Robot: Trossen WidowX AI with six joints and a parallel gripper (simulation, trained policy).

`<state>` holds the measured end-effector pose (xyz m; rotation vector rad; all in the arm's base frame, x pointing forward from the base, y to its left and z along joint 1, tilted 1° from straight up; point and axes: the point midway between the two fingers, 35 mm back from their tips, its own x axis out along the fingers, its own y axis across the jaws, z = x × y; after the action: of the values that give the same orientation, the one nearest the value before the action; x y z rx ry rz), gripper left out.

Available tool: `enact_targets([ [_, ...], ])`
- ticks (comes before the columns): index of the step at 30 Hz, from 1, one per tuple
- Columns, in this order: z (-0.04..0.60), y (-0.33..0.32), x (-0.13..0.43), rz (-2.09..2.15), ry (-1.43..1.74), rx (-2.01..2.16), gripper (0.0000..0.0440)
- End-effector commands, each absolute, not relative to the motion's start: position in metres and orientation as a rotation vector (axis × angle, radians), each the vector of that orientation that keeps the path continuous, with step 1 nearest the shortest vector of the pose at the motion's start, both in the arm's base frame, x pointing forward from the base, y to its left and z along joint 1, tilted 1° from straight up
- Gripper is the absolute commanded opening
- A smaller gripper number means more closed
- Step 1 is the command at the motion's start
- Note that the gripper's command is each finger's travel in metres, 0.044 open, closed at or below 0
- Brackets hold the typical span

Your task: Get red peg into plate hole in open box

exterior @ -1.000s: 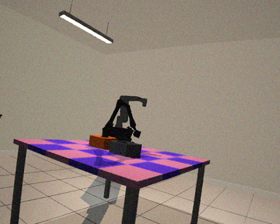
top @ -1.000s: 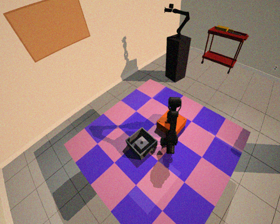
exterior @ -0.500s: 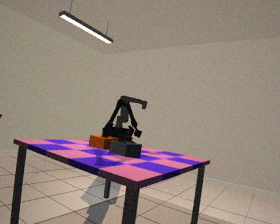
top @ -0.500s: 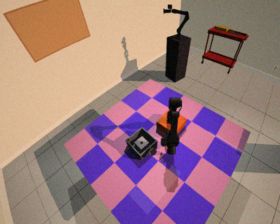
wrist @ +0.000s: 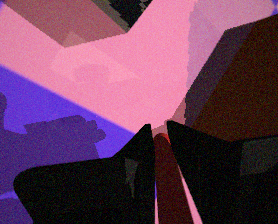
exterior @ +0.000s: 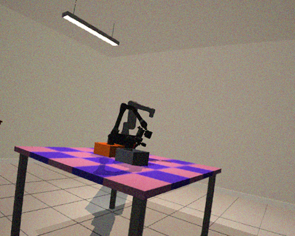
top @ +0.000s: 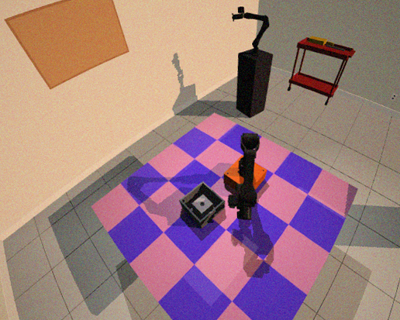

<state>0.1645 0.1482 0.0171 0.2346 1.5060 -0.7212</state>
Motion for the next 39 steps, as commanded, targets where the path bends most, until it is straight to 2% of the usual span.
enact_targets([
  [1, 0.034, 0.148, 0.174, -0.723, 1.476, 0.251, 0.0000],
  [19, 0.075, 0.121, 0.233, -0.847, 1.343, 0.405, 0.0000],
  [39, 0.078, 0.050, 0.306, -0.924, 1.260, 0.530, 0.0000],
])
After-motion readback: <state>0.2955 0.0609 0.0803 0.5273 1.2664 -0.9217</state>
